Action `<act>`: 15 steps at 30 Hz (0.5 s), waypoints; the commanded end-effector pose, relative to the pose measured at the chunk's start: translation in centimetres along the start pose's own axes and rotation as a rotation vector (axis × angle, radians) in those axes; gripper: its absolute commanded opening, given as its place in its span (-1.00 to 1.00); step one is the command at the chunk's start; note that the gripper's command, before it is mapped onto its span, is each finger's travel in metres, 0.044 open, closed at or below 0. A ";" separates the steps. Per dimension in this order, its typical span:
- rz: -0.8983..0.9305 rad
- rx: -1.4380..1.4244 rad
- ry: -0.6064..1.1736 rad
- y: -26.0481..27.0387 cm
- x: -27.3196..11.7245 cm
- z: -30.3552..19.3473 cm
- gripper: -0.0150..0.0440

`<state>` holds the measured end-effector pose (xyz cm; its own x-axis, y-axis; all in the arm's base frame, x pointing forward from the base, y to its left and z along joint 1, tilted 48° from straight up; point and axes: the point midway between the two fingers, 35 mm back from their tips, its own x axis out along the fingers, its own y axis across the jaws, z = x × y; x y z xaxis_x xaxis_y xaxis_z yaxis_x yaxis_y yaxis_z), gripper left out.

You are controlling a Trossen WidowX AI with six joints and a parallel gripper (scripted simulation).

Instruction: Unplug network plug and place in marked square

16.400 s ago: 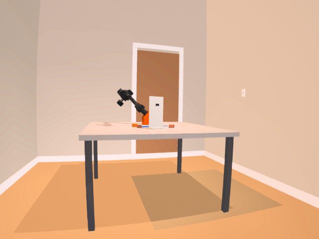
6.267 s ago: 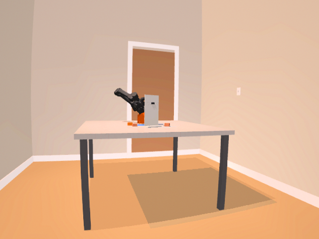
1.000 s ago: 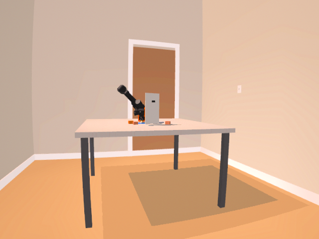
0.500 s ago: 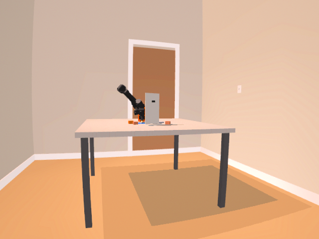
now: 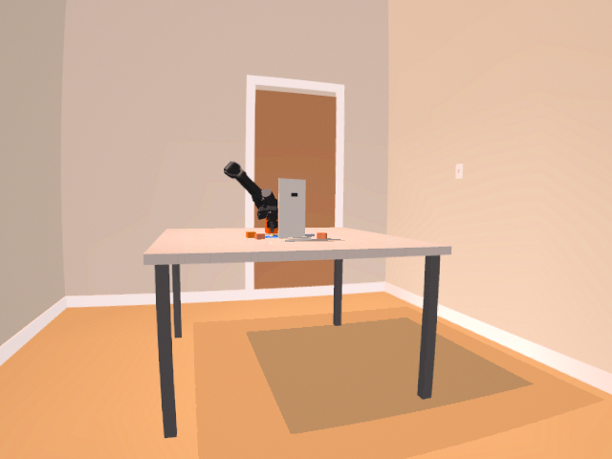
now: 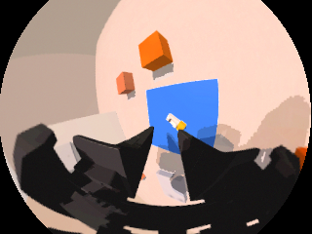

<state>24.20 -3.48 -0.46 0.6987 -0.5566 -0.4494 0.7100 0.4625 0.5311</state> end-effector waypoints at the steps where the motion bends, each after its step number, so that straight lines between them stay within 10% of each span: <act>1: -0.001 0.004 -0.005 0.0 -0.2 0.1 0.04; 15: -0.002 0.003 -0.004 0.0 -1.0 0.0 0.04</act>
<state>23.59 -2.97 -0.15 0.6984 -0.5563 -0.4504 0.7105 0.4631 0.5298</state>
